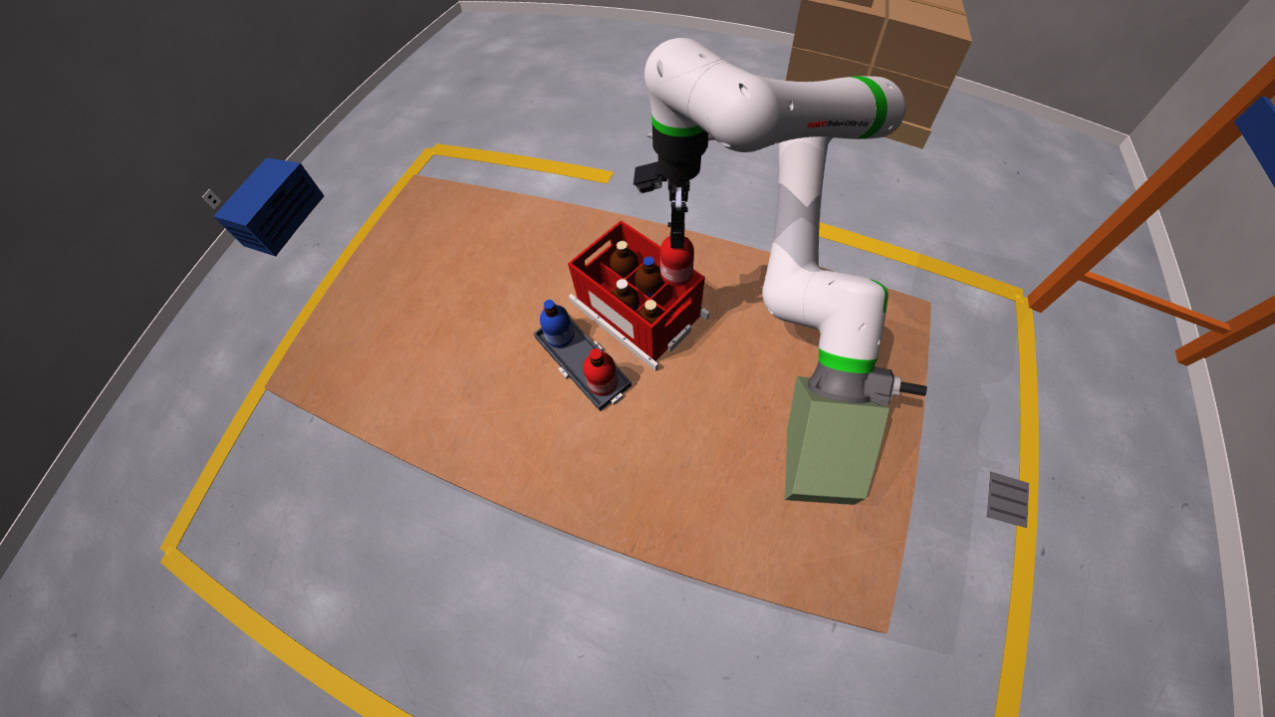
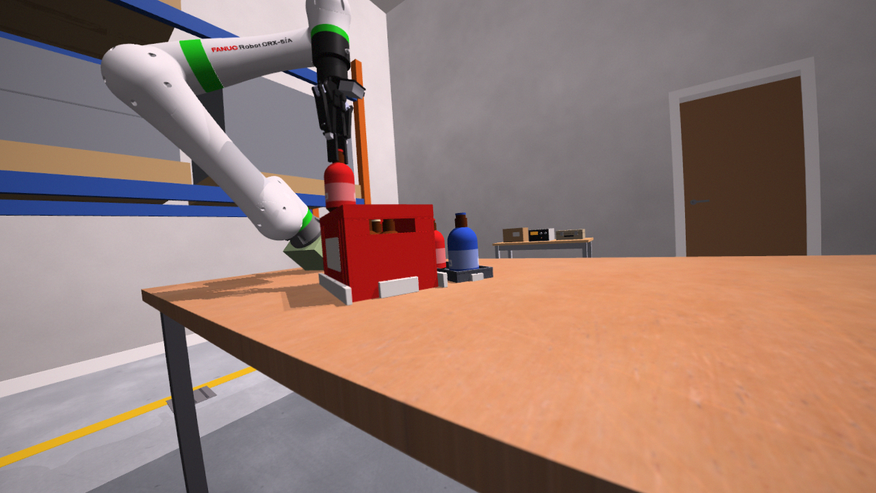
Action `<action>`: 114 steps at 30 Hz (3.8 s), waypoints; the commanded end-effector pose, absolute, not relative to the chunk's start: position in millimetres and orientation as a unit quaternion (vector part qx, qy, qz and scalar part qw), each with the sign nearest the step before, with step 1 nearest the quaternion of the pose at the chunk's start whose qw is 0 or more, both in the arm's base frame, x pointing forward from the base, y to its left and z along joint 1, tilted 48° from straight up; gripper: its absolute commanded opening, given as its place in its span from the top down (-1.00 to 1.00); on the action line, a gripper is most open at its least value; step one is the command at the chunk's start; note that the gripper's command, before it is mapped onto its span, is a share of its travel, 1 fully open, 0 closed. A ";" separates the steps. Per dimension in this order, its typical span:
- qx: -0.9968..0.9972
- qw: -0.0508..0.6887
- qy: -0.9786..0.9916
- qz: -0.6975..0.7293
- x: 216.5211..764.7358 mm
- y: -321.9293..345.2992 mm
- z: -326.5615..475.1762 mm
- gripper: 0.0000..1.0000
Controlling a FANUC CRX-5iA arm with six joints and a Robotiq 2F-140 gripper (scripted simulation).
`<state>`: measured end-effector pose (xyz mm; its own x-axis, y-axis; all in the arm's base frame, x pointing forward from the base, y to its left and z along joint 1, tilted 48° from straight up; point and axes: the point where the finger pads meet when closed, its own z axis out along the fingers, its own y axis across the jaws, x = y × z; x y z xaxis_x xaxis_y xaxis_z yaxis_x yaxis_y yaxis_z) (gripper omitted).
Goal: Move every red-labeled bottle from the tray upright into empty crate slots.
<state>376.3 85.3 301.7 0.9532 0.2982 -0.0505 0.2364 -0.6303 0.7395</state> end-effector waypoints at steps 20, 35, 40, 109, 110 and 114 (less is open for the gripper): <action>0.902 0.404 0.148 0.039 376.5 85.9 302.1 0.80; 0.902 0.404 0.148 0.039 376.5 85.8 302.0 0.80; 0.902 0.404 0.148 0.039 376.6 85.6 301.8 0.80; 0.902 0.404 0.148 0.039 381.7 66.2 283.6 0.80; 0.902 0.404 0.148 0.039 381.7 66.2 283.6 0.80; 0.902 0.404 0.148 0.039 382.4 63.6 281.2 0.80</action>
